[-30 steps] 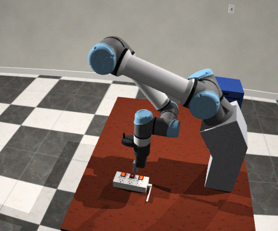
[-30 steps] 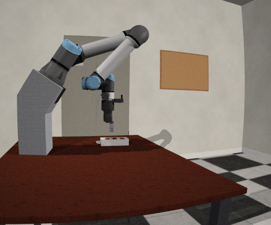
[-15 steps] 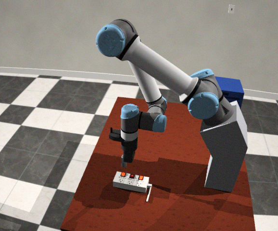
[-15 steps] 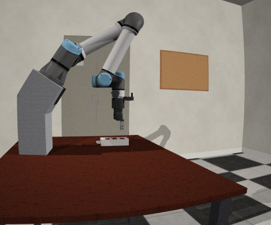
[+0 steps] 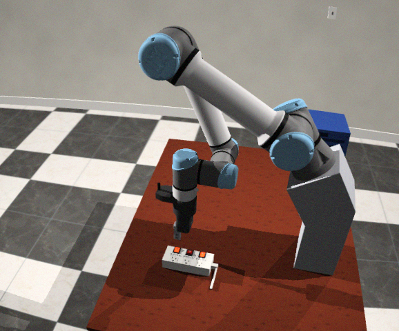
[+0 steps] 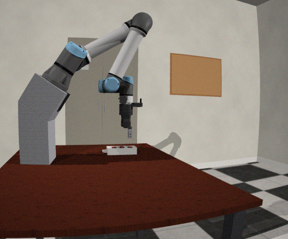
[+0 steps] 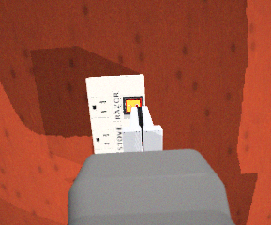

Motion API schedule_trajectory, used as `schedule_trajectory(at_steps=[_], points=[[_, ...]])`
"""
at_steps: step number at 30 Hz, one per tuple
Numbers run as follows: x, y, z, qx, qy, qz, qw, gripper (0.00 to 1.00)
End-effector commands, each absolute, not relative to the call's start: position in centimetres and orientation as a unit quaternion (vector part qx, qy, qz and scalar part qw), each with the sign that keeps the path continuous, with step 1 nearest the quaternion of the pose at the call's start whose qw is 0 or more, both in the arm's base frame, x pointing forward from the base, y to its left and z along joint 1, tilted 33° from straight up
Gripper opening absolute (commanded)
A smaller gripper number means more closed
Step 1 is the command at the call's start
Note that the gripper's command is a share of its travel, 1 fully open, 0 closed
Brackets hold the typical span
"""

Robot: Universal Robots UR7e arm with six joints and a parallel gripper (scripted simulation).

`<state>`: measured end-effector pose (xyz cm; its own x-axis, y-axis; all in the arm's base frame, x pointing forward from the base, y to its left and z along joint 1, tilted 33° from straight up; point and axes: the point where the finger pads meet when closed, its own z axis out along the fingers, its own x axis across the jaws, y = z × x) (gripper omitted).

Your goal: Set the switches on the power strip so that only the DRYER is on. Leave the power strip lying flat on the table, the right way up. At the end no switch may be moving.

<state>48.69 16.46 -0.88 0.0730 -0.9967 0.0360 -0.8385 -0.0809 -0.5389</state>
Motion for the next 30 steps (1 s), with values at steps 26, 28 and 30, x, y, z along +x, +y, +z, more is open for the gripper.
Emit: schedule_trajectory(at_steps=[26,28,30], points=[[48.8,16.48,-1.0,-0.706,0.649,-0.204,0.194,0.0],[48.86,16.48,-1.08,-0.706,0.649,-0.204,0.194,0.0],[48.93,16.48,-1.2,-0.706,0.649,-0.204,0.194,0.0]])
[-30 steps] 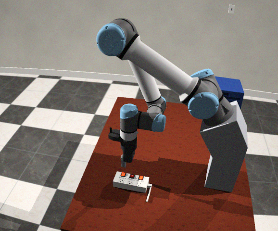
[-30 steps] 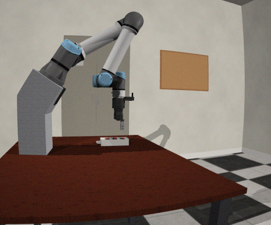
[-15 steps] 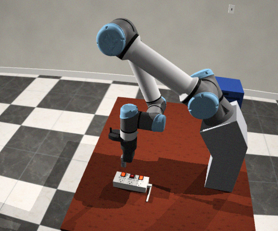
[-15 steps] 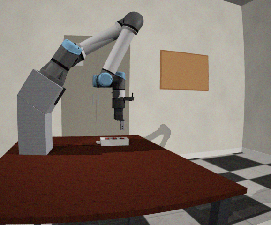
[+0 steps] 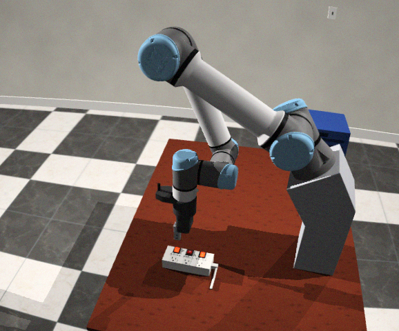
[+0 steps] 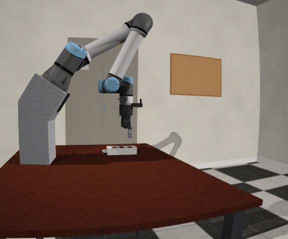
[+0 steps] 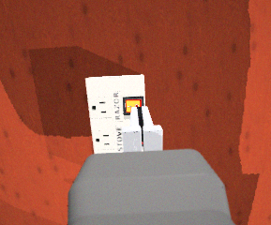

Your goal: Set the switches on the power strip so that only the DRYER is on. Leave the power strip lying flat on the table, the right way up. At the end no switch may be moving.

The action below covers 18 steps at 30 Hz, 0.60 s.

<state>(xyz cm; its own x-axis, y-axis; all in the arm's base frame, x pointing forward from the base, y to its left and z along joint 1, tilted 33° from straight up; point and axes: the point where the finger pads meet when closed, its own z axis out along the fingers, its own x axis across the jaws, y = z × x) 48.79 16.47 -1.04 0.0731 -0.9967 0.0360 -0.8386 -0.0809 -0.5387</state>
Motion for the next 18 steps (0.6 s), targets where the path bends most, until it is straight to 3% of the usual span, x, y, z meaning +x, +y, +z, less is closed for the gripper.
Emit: schedule_trajectory(at_steps=[1,18], points=[[49.0,16.5,-1.3,-0.706,0.649,-0.204,0.194,0.0],[49.9,16.5,-2.7,-0.706,0.649,-0.204,0.194,0.0]])
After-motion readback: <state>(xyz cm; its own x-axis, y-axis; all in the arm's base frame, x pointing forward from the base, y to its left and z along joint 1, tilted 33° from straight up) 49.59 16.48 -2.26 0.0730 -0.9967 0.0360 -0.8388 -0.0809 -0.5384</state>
